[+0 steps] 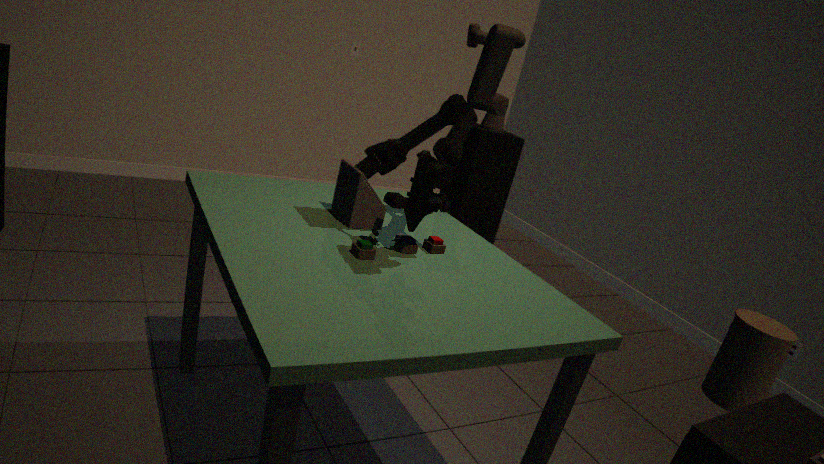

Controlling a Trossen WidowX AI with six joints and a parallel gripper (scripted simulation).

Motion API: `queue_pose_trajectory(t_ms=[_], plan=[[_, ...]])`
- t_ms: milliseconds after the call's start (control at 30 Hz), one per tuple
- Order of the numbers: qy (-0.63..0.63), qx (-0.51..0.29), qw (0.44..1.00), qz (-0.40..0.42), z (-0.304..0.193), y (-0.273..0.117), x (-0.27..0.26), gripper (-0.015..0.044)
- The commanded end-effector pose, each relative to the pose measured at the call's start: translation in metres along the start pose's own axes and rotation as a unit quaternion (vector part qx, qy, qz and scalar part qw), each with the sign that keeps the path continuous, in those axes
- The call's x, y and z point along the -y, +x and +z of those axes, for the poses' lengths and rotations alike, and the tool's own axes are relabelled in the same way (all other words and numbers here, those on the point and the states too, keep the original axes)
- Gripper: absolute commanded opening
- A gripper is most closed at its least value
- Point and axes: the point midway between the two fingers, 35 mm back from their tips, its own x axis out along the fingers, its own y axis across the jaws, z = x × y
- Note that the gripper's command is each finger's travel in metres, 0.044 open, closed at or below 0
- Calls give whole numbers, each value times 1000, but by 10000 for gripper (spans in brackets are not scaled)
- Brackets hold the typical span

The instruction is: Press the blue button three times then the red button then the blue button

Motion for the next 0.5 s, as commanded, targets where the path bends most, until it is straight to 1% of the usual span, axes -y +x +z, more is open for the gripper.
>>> queue_pose_trajectory(t_ms=[0, 467], plan=[[2, -3, 1000, -1, -2, 8, 1, 20], [2, -3, 1000, 0, -2, 27, 0, 20]])
